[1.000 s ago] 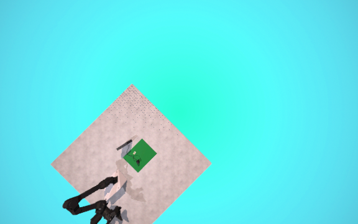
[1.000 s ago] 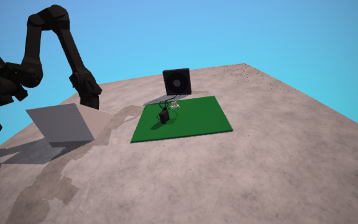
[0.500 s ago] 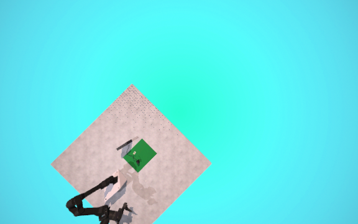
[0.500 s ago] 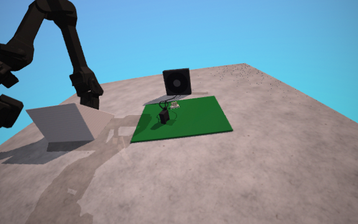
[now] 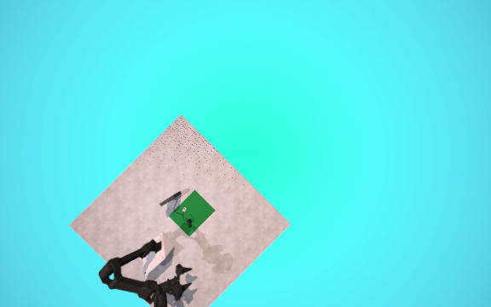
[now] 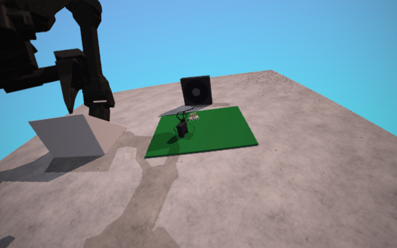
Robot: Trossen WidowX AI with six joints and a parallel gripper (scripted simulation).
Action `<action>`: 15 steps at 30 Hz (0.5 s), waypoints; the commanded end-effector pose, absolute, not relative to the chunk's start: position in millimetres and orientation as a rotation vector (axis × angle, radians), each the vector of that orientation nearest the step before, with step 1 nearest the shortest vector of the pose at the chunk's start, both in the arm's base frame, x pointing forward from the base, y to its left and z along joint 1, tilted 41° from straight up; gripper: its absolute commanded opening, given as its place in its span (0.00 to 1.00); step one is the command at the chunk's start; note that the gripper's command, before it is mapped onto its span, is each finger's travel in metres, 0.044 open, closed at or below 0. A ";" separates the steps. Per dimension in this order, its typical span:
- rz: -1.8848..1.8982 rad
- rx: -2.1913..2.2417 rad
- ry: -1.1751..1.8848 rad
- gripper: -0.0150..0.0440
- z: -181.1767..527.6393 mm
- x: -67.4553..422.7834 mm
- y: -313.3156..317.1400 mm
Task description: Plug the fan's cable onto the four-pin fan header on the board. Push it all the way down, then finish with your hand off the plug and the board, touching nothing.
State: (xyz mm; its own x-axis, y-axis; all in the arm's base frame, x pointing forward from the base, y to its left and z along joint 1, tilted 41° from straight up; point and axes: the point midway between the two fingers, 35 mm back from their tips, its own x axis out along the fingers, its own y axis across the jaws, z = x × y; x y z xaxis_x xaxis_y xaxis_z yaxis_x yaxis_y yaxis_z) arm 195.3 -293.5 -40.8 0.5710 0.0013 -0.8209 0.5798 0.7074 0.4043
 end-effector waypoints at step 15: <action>-0.717 1.676 1.510 1.00 47.3 295.5 -125.8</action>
State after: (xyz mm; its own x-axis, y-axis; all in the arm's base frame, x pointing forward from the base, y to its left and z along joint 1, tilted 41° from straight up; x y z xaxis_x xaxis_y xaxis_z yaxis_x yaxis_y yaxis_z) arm 281.7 -177.5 16.1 0.3125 0.4479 -0.8377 0.8998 0.1431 0.4121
